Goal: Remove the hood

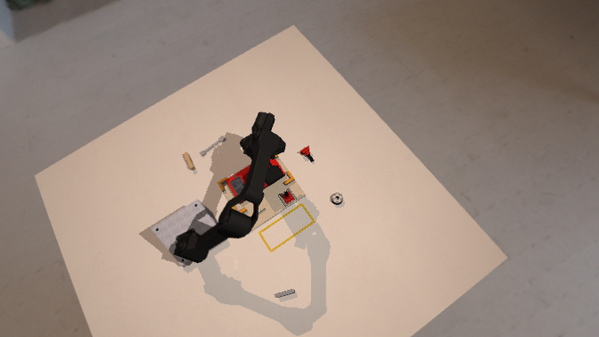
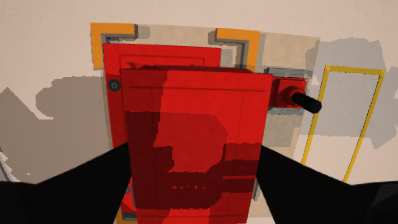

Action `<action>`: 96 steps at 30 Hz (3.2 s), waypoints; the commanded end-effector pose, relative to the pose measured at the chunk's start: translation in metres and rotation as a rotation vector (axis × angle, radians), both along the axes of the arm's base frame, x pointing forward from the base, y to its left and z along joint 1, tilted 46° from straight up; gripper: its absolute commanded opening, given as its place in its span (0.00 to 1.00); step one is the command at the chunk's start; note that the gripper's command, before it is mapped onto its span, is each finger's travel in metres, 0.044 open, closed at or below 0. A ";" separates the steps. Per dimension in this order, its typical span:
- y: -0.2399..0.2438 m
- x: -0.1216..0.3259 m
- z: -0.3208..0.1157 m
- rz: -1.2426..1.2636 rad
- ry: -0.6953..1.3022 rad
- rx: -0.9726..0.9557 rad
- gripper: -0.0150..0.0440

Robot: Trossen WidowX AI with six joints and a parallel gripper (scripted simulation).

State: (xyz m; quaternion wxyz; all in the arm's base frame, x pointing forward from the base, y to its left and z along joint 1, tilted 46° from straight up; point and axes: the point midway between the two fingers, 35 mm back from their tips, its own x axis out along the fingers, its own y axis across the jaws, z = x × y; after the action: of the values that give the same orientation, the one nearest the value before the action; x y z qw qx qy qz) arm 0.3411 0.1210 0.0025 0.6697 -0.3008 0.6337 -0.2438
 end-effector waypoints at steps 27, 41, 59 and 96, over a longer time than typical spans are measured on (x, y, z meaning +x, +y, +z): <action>-0.097 -0.015 0.108 0.003 -0.007 0.000 0.25; -0.134 -0.036 0.140 -0.001 -0.007 -0.012 0.25; -0.142 -0.034 0.132 0.000 -0.007 -0.010 0.25; -0.164 -0.030 0.111 0.000 -0.008 -0.009 0.25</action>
State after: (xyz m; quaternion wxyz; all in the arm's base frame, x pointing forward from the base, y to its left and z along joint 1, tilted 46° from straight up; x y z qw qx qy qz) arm 0.3109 -0.0403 0.1144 0.6710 -0.3011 0.6307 -0.2476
